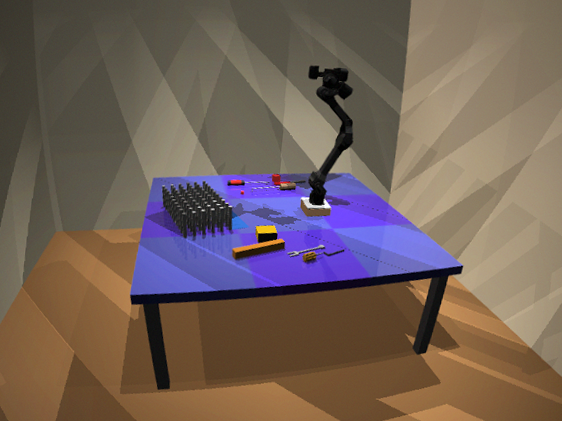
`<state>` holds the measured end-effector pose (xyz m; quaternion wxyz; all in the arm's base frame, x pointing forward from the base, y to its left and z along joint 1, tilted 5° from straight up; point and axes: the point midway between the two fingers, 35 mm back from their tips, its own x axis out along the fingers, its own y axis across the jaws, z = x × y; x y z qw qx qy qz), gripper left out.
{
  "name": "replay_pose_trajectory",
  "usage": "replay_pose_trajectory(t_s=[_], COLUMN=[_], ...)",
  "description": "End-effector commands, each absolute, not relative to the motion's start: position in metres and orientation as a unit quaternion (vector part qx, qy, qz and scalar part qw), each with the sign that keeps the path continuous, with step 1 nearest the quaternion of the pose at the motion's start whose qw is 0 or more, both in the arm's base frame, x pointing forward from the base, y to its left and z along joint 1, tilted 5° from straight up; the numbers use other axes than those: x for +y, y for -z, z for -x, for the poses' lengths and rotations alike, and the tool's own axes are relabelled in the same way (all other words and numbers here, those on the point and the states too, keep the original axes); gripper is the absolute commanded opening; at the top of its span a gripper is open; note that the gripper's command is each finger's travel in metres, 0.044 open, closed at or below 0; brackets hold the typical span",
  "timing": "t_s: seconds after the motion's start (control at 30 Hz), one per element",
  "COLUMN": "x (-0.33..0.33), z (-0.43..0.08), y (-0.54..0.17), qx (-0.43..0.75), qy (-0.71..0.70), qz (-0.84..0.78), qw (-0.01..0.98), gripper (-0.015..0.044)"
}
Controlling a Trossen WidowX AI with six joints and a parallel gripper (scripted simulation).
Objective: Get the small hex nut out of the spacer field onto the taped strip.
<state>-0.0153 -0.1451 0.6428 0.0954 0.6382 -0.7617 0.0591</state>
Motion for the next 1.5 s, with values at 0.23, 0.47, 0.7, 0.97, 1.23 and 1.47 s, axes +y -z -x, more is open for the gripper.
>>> replay_pose_trajectory(t_s=[0.23,0.47,0.7,0.97,1.23,1.47], x=[-0.141,-0.135,-0.129,-0.119,-0.106,-0.090], z=[-0.034,-0.116,-0.206,-0.307,-0.381,-0.415], y=[-0.653,-0.651,-0.622,-0.550,-0.446,-0.339], qx=[-0.765,-0.723,-0.633,-0.478,-0.292,-0.123], qy=[-0.007,0.056,0.114,0.152,0.150,0.119], qz=[-0.595,-0.526,-0.449,-0.350,-0.259,-0.197], qw=[0.246,0.444,0.620,0.791,0.908,0.965], gripper=[0.0440,0.0440,0.0440,0.0440,0.0440,0.0440])
